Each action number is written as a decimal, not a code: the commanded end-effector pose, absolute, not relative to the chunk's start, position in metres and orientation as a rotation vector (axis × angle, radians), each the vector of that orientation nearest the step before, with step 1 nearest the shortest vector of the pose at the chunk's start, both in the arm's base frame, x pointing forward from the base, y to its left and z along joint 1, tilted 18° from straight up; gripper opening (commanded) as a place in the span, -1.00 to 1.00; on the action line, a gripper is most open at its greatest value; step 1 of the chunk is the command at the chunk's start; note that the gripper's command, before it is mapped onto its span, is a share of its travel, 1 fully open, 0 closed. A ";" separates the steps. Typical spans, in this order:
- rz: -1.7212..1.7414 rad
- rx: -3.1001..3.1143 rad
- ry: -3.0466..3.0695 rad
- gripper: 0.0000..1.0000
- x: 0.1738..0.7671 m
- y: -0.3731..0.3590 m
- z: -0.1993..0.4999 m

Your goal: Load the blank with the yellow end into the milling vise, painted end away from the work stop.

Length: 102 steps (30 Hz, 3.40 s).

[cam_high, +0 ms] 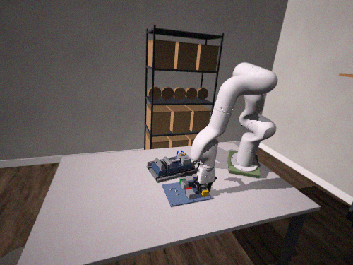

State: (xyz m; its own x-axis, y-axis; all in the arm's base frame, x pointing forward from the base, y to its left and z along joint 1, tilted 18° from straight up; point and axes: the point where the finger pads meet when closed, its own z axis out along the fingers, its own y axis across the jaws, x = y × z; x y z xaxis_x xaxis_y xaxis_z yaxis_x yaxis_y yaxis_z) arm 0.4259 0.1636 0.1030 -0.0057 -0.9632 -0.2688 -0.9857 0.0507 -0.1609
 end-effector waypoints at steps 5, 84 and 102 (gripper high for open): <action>0.103 -1.971 2.029 0.36 0.426 0.164 0.104; 0.103 -1.971 2.029 -1.00 0.426 0.163 0.105; 0.103 -1.971 2.029 -1.00 0.421 0.155 0.133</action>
State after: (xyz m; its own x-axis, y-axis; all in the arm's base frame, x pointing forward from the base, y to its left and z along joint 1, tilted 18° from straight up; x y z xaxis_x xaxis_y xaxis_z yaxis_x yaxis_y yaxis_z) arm 0.4217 0.1568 0.1270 -0.0038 -0.9622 -0.2722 -0.9833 0.0531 -0.1740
